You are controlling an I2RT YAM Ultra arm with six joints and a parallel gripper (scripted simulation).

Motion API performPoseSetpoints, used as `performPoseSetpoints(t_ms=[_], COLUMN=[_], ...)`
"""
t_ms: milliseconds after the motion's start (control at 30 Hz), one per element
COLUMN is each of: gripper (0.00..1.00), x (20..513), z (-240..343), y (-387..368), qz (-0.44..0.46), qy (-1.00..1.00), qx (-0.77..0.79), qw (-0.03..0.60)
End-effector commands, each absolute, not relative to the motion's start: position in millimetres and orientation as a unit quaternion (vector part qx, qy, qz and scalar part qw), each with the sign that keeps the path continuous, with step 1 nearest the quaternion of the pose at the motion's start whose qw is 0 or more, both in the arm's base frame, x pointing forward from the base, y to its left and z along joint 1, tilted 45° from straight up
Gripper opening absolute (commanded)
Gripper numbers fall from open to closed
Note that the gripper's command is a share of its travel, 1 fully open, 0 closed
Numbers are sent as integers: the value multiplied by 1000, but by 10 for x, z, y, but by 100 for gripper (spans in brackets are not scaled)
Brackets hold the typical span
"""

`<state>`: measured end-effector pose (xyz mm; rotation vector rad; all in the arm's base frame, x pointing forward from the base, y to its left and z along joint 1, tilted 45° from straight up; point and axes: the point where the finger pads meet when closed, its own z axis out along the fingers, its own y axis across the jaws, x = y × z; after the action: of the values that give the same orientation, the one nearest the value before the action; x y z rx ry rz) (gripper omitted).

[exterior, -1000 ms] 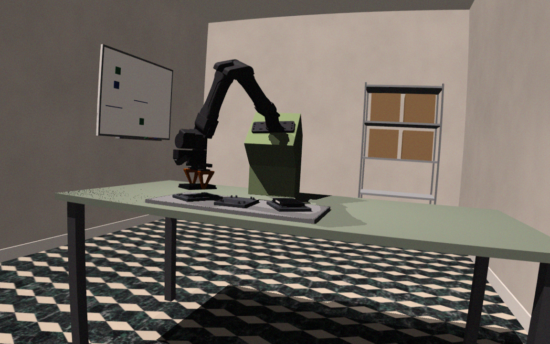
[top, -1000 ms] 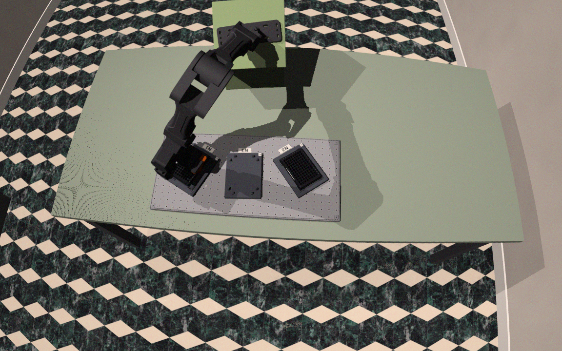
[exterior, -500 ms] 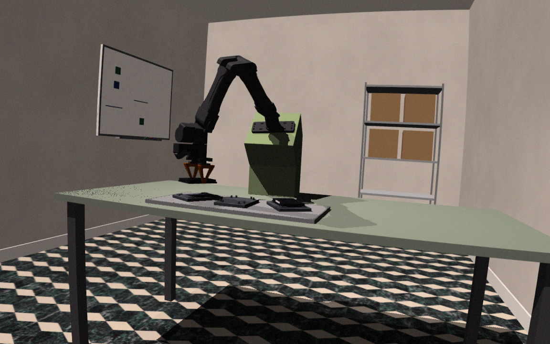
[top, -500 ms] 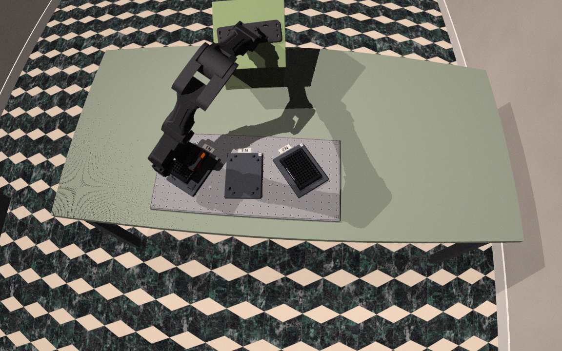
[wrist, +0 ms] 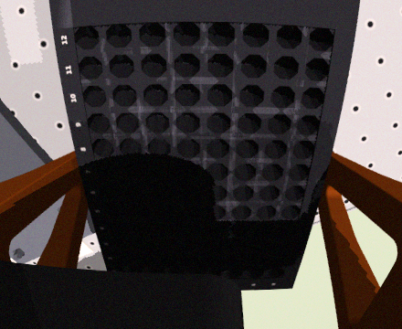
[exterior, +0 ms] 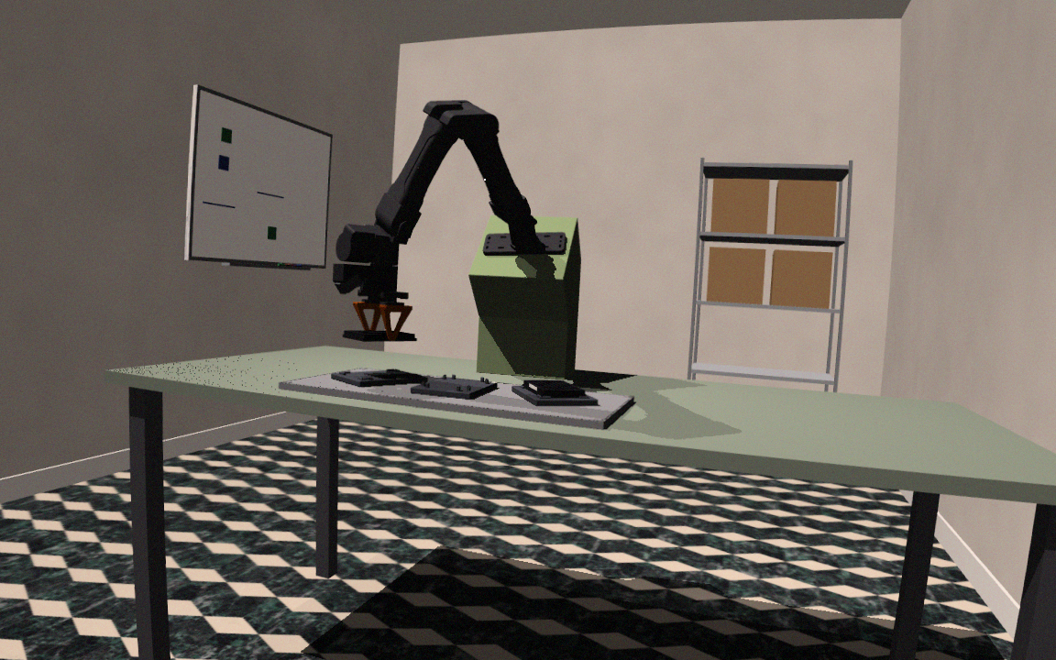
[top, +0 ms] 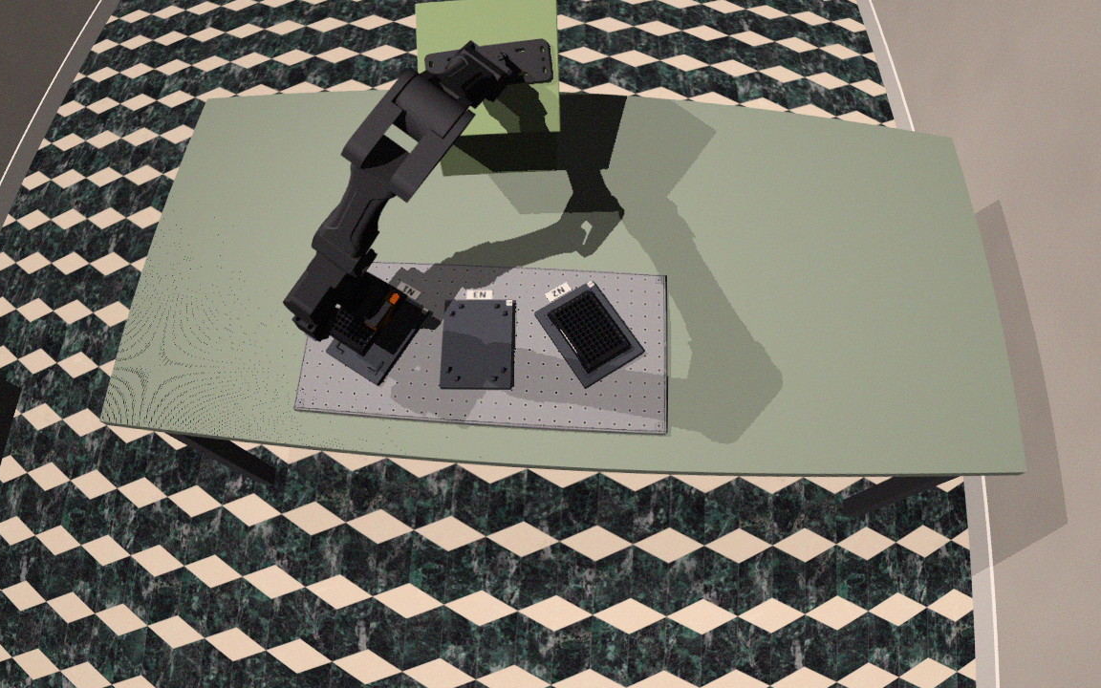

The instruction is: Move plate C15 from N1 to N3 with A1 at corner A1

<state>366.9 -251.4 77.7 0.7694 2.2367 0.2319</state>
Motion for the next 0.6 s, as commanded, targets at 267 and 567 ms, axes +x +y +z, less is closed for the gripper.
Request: performPoseSetpoints(t_ms=[267, 567], gripper=[0, 0], x=[3567, 3580], z=[804, 817], y=[-2535, -2547], qz=[93, 91], qy=[873, 872], qx=[304, 303], qw=[369, 373])
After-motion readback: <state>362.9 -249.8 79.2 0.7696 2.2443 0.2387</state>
